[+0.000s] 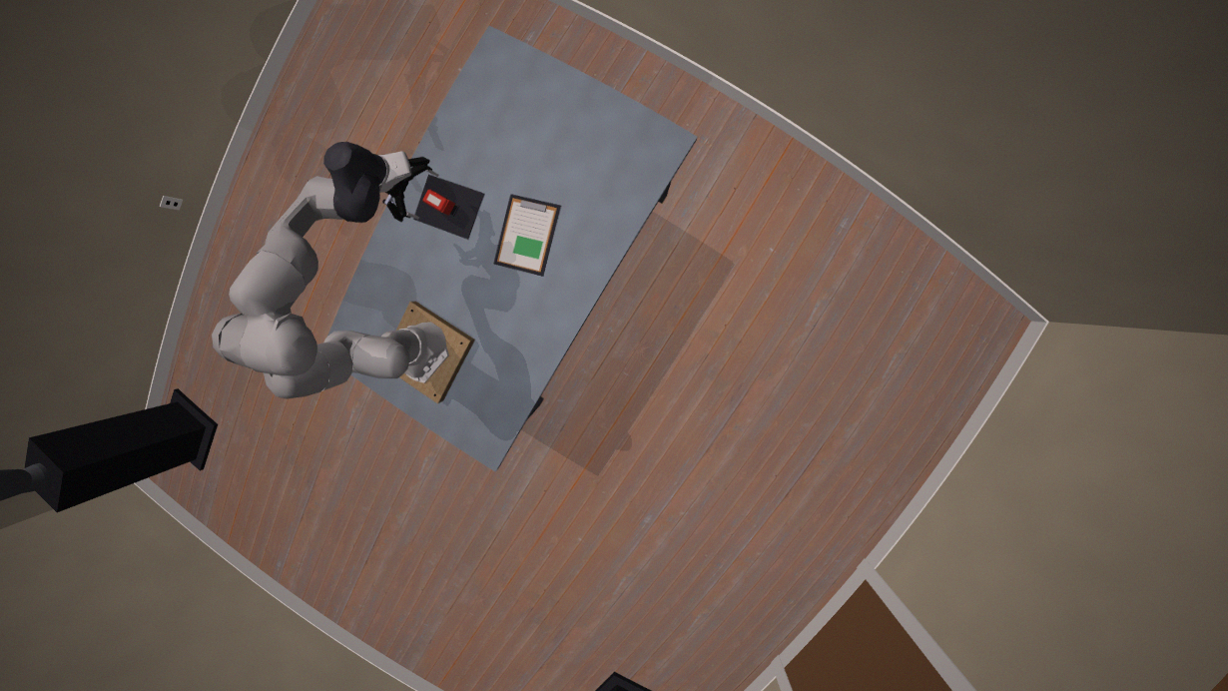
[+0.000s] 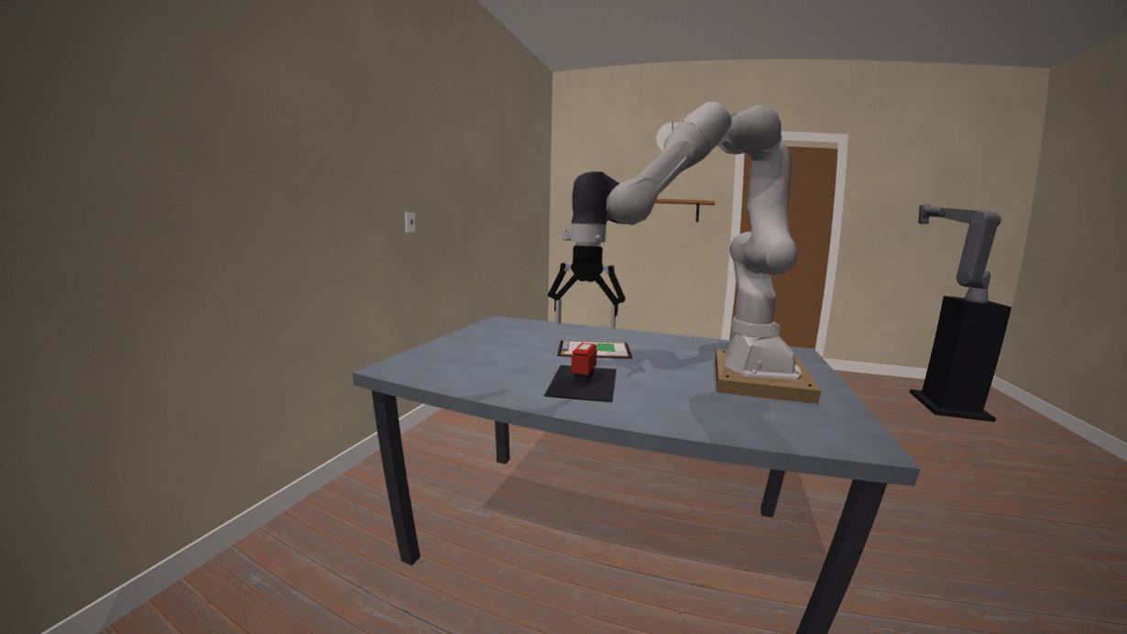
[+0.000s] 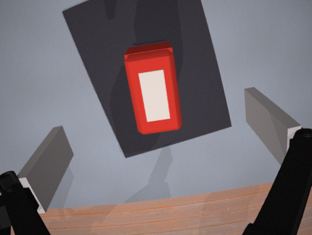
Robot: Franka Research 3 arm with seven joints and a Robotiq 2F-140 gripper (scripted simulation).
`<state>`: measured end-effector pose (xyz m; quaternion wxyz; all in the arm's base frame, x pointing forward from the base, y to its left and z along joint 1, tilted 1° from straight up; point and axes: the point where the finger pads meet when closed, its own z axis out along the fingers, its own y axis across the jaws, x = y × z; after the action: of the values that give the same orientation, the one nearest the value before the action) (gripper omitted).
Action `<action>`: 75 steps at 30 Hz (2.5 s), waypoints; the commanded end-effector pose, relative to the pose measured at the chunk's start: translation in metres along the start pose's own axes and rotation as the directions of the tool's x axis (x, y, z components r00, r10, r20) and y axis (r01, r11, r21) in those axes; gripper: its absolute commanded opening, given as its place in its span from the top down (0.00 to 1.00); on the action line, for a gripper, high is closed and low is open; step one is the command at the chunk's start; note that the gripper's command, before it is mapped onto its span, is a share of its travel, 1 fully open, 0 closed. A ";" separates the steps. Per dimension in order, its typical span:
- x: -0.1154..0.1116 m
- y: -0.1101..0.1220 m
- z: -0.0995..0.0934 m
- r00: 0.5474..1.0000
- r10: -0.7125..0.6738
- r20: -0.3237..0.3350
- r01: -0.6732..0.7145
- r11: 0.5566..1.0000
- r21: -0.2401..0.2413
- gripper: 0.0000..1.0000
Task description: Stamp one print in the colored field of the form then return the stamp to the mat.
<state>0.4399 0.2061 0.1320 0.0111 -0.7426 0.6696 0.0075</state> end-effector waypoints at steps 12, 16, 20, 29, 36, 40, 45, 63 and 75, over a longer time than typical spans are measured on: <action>0.001 0.002 0.000 0.998 0.055 -0.010 -0.055 0.998 -0.002 0.00; 0.001 0.002 0.000 0.998 0.055 -0.010 -0.055 0.998 -0.002 0.00; 0.001 0.002 0.000 0.998 0.055 -0.010 -0.055 0.998 -0.002 0.00; 0.001 0.002 0.000 0.998 0.055 -0.010 -0.055 0.998 -0.002 0.00; 0.000 0.001 -0.030 0.998 0.055 -0.010 -0.055 0.998 -0.002 0.00; 0.001 0.002 -0.050 0.998 0.055 -0.010 -0.055 0.998 -0.002 0.00; 0.017 -0.005 -0.051 0.993 0.117 -0.009 -0.117 0.993 -0.001 0.00; 0.312 -0.033 0.023 0.433 0.902 -0.003 -0.902 0.433 0.004 0.00; 0.314 -0.029 0.071 0.429 0.903 -0.006 -0.903 0.429 0.008 0.00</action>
<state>0.4869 -0.0995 0.0504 -0.0148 -0.2891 0.9570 0.0178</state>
